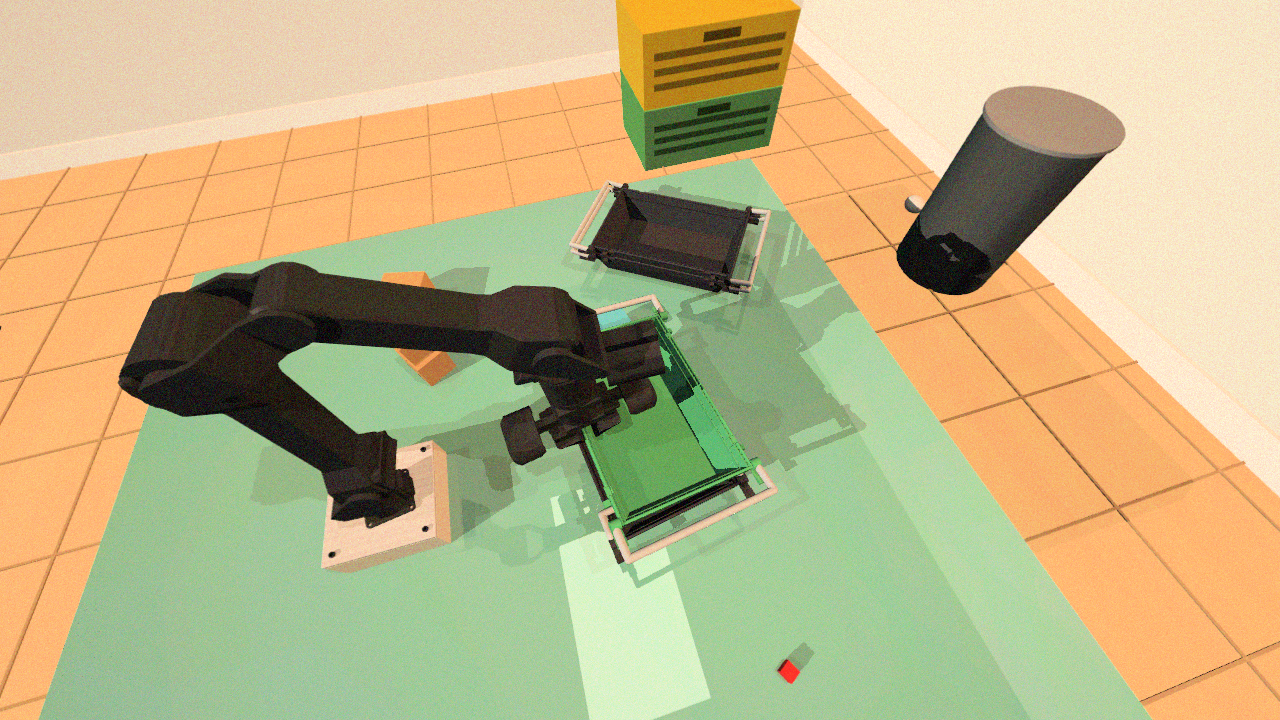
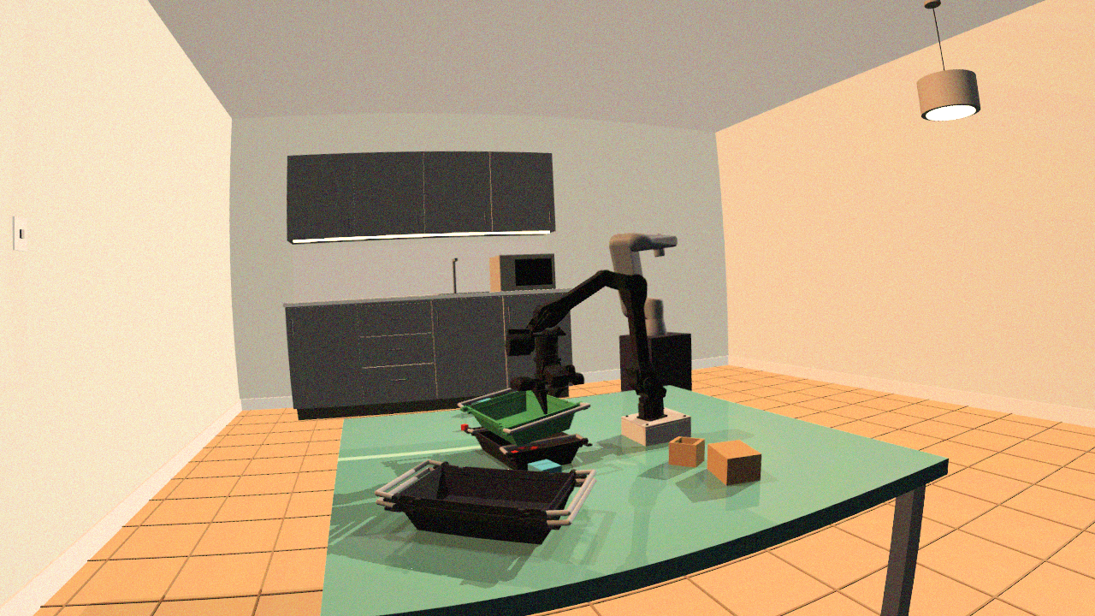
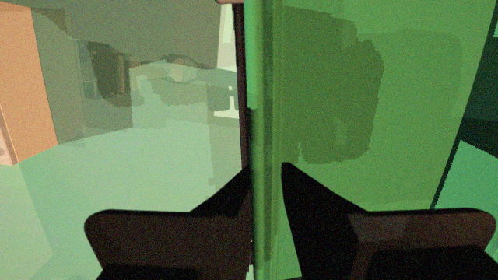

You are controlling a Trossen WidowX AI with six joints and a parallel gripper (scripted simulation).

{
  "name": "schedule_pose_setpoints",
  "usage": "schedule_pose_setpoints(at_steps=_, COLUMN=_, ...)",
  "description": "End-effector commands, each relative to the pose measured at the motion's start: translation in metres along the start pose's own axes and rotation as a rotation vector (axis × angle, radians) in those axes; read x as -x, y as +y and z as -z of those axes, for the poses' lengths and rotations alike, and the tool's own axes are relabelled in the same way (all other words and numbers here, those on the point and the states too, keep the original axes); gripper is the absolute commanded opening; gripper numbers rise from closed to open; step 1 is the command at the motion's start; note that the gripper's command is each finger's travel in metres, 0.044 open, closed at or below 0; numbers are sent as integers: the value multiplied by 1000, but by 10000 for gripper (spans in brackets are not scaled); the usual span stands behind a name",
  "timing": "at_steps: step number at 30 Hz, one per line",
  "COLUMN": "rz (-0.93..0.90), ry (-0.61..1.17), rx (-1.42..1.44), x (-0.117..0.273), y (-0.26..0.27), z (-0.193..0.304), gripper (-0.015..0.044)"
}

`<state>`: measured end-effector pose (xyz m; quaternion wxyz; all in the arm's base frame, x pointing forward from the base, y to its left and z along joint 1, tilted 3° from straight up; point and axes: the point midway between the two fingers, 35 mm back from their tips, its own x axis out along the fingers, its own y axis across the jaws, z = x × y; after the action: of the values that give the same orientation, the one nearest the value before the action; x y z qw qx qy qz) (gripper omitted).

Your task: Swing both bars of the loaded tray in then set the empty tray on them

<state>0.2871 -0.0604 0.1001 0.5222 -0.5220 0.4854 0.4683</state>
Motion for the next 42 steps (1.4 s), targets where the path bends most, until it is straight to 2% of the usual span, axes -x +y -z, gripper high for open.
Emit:
schedule_pose_setpoints(at_steps=1, rz=-19, ry=0, rx=3, x=-4, y=4, z=0, gripper=0)
schedule_pose_setpoints(at_steps=42, rz=-19, ry=0, rx=3, x=-14, y=7, z=0, gripper=0)
